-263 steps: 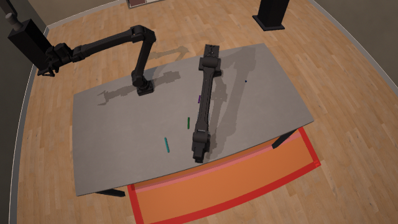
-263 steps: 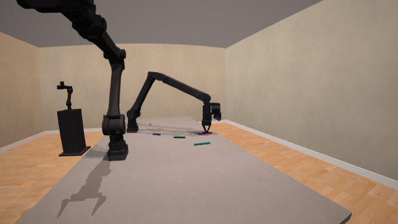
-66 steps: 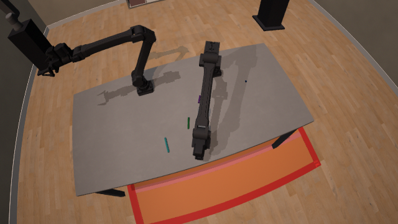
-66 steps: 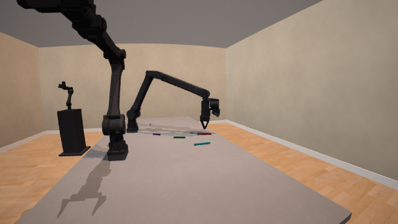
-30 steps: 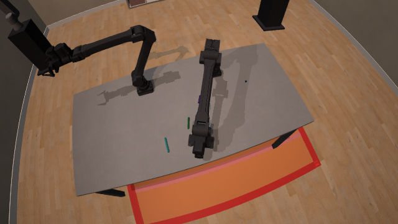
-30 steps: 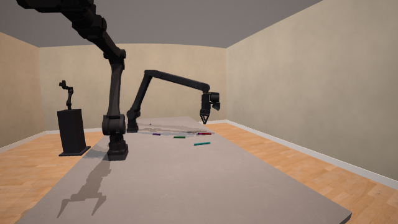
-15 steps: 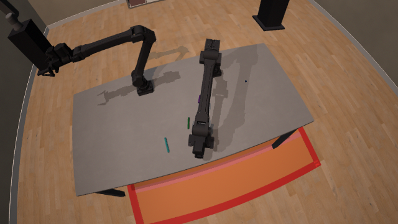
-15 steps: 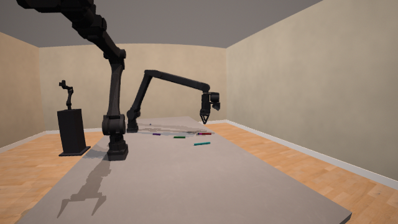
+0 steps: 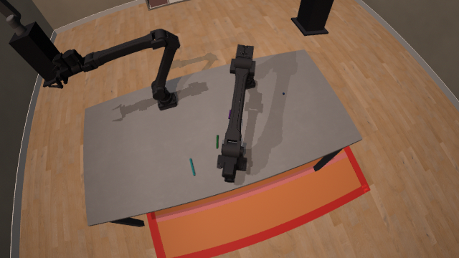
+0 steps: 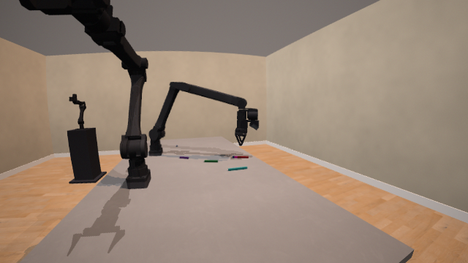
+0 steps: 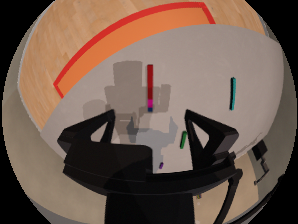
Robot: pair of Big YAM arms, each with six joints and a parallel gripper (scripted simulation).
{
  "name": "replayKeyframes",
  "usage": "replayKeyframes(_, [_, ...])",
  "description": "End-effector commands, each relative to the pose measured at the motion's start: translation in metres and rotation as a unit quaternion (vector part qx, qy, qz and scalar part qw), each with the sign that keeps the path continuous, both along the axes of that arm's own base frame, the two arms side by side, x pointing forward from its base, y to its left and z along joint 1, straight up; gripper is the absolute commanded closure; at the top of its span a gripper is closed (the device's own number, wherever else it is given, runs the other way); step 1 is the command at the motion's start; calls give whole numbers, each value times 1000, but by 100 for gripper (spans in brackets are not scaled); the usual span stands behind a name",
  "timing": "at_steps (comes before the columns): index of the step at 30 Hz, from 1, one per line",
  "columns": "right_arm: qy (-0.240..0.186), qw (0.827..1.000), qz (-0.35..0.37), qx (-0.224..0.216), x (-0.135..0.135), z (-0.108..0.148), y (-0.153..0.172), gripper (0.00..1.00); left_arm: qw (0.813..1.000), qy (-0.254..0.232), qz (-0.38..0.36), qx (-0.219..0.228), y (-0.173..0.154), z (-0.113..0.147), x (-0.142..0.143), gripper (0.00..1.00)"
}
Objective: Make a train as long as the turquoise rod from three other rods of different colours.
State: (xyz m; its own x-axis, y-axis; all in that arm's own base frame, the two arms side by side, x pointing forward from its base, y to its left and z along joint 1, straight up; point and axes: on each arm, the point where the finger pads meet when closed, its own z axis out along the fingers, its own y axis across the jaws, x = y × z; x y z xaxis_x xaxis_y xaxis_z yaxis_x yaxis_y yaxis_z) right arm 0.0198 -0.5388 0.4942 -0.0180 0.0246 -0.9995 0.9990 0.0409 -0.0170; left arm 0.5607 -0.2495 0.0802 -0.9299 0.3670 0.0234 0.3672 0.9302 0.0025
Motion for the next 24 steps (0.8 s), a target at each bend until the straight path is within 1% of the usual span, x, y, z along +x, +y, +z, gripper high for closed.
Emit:
replayKeyframes(1, [-9, 1000, -4, -12, -3, 6, -6, 0, 999, -42, -6, -20, -8, 46, 25, 0])
replayKeyframes(10, [-9, 1000, -4, -12, -3, 6, -6, 0, 999, -42, -6, -20, -8, 46, 25, 0])
replayKeyframes(17, [-9, 1000, -4, -12, -3, 6, -6, 0, 999, -47, -6, -22, -7, 65, 24, 0])
replayKeyframes(24, [-9, 1000, -4, -12, -3, 6, -6, 0, 999, -47, -6, -22, -7, 73, 23, 0])
